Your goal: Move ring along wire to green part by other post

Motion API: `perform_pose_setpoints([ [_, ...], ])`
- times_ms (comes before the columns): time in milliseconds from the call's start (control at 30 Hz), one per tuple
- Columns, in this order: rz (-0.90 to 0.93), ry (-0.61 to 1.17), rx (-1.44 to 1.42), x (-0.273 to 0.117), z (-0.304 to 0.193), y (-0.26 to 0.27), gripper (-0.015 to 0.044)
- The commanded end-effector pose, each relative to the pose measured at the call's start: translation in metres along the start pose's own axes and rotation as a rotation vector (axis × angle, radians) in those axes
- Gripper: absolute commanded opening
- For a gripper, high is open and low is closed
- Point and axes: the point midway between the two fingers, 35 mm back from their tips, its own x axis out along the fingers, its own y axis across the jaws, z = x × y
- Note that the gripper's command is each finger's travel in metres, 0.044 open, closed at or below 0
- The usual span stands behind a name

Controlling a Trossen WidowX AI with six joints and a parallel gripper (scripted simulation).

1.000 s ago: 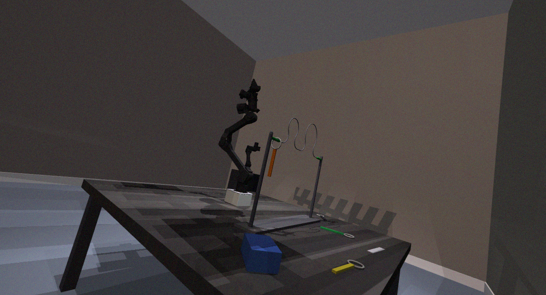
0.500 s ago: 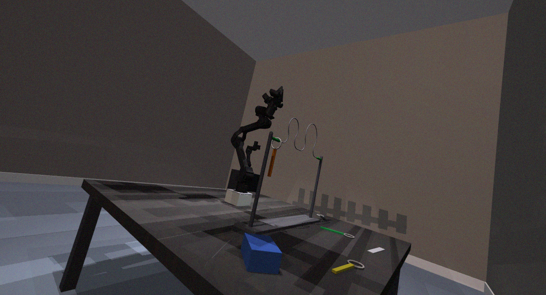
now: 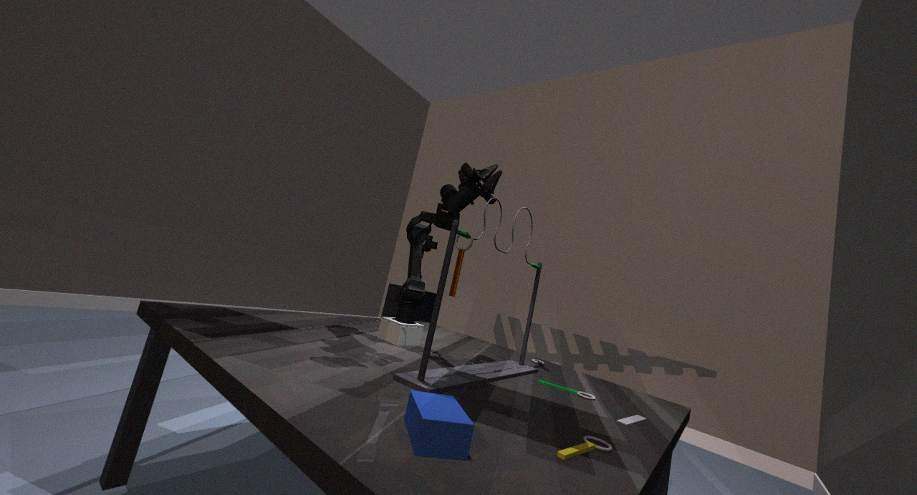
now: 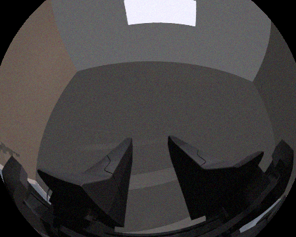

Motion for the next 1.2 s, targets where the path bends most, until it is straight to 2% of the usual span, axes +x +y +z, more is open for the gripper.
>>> perform_pose_setpoints([
  [0, -0.035, 0.15, -0.074, -0.027, -0.053, -0.037, 0.016],
  [300, -0.09, 0.427, -0.137, -0.109, -0.133, -0.103, 0.016],
  [567, -0.107, 0.638, -0.084, -0.198, -0.185, -0.133, 0.016],
  [800, -0.111, 0.769, -0.017, -0.281, -0.219, -0.135, 0.016],
  [1033, -0.123, 0.879, 0.108, -0.377, -0.246, -0.114, 0.016],
  [1167, -0.126, 0.894, 0.138, -0.395, -0.248, -0.106, 0.016],
])
